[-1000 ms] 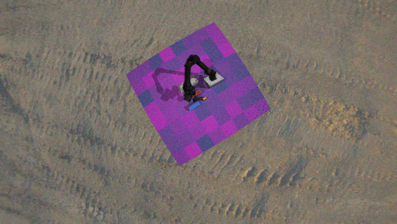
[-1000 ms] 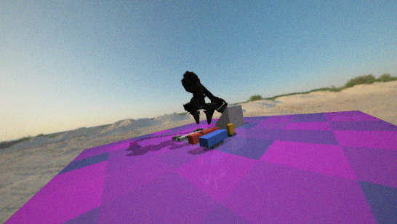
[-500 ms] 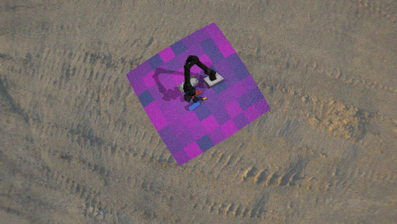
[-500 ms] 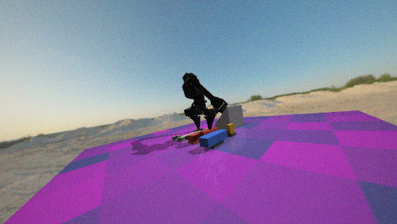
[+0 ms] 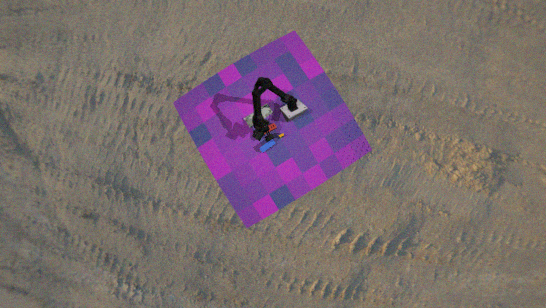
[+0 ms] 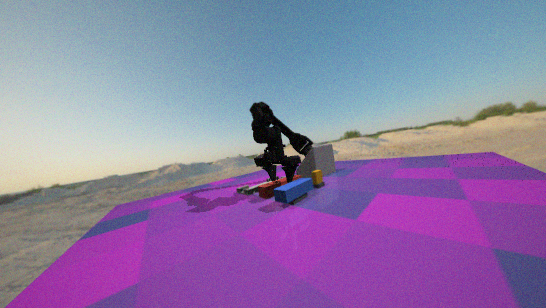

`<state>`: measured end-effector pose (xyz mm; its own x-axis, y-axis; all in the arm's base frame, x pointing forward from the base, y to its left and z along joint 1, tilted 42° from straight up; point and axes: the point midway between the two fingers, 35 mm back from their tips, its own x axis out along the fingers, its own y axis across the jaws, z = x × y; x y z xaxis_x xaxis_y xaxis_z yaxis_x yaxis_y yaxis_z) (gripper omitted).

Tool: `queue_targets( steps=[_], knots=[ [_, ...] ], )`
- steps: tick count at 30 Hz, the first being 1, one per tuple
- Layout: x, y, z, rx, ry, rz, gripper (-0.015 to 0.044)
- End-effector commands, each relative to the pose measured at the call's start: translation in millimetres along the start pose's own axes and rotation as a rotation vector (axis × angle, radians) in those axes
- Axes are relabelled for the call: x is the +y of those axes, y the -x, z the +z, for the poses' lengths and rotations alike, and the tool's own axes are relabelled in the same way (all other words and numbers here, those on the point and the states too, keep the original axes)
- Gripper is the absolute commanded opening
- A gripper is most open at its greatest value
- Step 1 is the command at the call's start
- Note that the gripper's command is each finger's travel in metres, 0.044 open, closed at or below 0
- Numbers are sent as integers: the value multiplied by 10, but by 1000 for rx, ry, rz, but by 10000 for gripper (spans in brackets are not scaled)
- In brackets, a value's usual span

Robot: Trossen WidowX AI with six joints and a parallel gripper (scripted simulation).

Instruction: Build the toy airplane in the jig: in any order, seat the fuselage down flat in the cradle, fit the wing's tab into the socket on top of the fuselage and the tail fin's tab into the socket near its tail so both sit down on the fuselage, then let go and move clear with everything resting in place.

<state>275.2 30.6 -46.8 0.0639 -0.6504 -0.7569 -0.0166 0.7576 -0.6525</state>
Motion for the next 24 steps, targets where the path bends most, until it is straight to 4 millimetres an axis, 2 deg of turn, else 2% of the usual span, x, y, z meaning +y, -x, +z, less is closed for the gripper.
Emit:
queue_targets(
  steps=[1,10,20,24],
  knots=[
    [-7,-74,-12,0,5,-5,440],
    [-14,-189,-20,0,5,-7,440],
    [-14,-189,-20,0,5,-7,177],
    [-14,-189,-20,0,5,-7,151]
  ],
)
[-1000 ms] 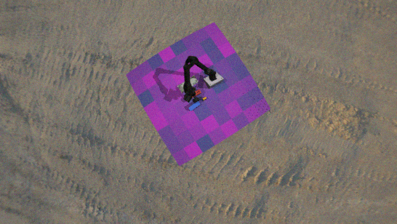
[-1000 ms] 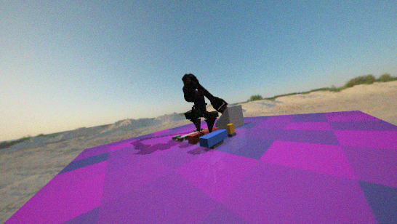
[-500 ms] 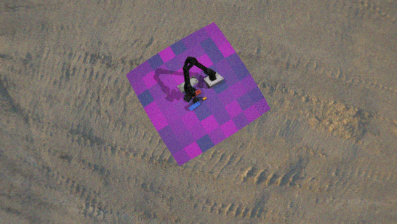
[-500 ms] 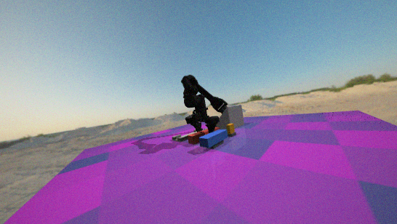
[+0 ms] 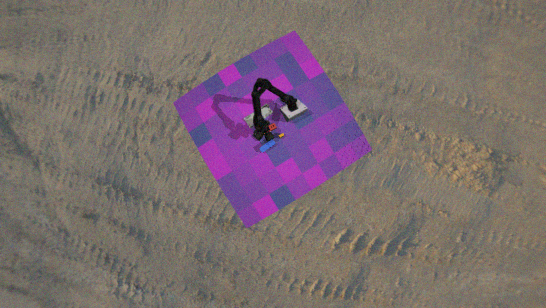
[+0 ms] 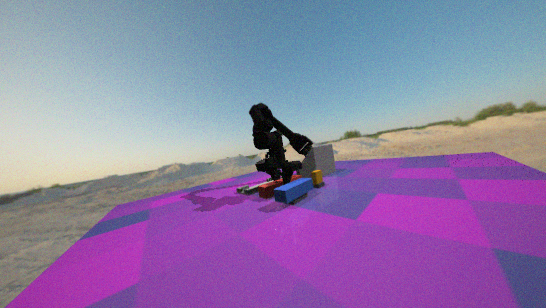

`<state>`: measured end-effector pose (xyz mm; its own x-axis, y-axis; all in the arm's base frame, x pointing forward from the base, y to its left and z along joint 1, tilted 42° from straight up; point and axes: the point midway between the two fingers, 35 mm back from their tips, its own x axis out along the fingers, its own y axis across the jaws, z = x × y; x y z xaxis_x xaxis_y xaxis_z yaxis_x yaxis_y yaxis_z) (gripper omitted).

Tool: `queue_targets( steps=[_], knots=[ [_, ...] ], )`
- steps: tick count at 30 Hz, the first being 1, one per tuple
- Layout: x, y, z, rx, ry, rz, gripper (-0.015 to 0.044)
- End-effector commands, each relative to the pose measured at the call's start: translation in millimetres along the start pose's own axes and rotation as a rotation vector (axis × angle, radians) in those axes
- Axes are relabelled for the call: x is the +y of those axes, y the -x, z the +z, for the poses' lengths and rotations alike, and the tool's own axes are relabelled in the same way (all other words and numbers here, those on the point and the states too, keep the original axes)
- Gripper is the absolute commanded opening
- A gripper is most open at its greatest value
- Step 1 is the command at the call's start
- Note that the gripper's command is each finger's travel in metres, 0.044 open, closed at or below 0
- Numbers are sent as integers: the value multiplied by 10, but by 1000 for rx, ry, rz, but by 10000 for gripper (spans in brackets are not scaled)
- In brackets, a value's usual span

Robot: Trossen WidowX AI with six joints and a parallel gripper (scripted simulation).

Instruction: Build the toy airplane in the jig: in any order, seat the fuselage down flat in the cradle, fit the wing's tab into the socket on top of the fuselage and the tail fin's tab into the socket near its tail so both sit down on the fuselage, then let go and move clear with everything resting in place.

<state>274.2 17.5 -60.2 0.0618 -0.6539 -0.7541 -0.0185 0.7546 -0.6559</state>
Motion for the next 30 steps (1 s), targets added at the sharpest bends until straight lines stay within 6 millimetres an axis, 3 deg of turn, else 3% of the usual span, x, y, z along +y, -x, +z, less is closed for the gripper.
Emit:
queue_targets(
  steps=[1,3,8,30],
  knots=[
    [-3,-2,2,-2,3,-2,144],
    [-3,-2,2,-2,3,-2,131],
    [6,60,11,2,8,0,0],
    [48,710,66,4,11,8,0]
  ],
)
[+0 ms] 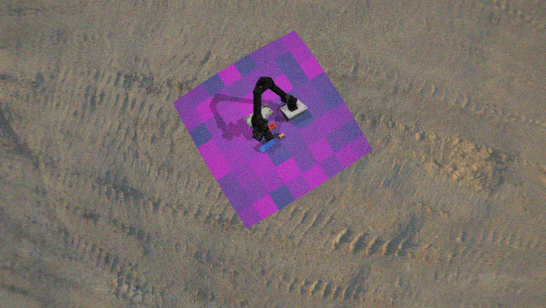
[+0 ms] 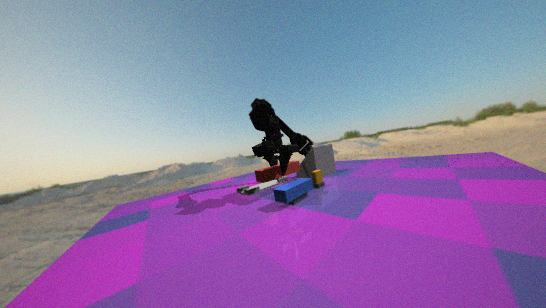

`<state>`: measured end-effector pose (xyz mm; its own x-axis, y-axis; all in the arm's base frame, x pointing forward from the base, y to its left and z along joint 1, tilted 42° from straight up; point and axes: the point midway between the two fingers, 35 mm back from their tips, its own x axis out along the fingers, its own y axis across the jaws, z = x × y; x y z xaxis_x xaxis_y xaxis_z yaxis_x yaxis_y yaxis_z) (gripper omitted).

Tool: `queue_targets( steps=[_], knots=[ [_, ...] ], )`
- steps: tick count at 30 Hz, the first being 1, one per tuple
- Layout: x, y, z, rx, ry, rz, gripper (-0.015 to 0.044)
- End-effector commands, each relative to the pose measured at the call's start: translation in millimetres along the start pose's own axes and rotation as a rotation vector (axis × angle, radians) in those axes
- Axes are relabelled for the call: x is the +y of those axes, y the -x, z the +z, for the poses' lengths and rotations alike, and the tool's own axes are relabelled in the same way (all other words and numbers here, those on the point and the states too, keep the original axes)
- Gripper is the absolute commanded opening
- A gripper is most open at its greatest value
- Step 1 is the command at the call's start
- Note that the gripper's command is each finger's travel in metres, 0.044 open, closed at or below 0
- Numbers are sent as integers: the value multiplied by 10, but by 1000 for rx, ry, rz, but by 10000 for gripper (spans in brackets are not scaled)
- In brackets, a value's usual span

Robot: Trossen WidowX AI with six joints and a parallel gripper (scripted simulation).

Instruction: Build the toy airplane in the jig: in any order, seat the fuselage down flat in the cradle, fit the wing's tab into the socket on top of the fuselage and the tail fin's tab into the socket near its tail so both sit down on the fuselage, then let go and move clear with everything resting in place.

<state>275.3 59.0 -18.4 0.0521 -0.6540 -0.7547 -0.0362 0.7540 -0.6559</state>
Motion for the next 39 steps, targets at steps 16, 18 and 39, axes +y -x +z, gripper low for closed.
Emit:
queue_targets(
  steps=[16,18,39],
  knots=[
    [-18,637,-38,-10,-13,4,0],
    [-24,696,-49,-10,-13,3,0],
    [-527,480,9,-13,21,19,0]
  ],
)
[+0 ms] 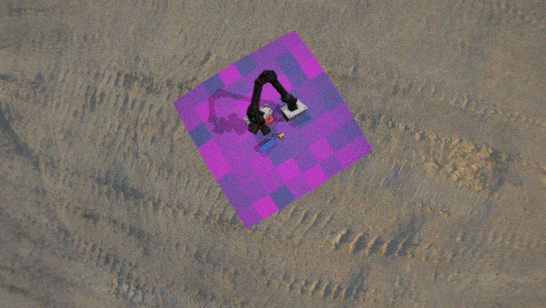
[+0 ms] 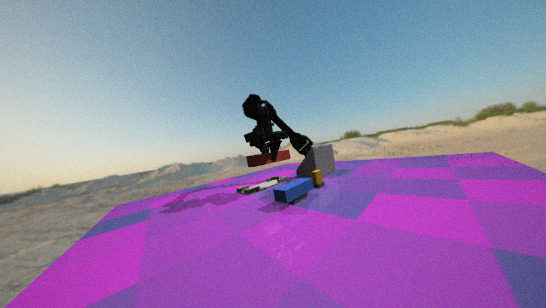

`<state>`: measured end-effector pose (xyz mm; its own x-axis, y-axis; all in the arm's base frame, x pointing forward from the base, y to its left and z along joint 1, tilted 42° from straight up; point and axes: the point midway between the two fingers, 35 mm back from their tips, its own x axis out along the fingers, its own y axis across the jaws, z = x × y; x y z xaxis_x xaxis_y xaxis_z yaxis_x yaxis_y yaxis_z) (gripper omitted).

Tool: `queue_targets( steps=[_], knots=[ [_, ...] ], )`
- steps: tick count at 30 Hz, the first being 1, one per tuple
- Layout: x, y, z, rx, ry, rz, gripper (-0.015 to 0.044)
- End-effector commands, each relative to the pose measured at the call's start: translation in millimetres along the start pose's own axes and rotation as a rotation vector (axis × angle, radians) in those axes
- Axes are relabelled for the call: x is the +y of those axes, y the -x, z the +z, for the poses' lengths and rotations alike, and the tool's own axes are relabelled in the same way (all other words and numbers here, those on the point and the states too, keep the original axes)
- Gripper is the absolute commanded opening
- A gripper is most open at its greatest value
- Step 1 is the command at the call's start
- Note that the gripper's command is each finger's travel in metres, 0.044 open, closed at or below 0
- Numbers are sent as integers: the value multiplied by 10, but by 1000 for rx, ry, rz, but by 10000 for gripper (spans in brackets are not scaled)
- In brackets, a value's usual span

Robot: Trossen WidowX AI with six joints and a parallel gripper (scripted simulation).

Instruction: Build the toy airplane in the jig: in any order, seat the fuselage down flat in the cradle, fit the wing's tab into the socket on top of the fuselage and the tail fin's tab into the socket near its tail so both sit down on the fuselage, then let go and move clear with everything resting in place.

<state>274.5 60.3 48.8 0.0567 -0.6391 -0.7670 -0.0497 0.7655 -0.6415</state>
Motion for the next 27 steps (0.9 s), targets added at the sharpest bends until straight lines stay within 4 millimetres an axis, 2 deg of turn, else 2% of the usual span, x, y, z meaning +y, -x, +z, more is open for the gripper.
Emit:
queue_targets(
  steps=[1,27],
  knots=[
    [-127,-49,4,-7,10,0,0],
    [-887,-417,-157,-6,54,-21,0]
  ],
)
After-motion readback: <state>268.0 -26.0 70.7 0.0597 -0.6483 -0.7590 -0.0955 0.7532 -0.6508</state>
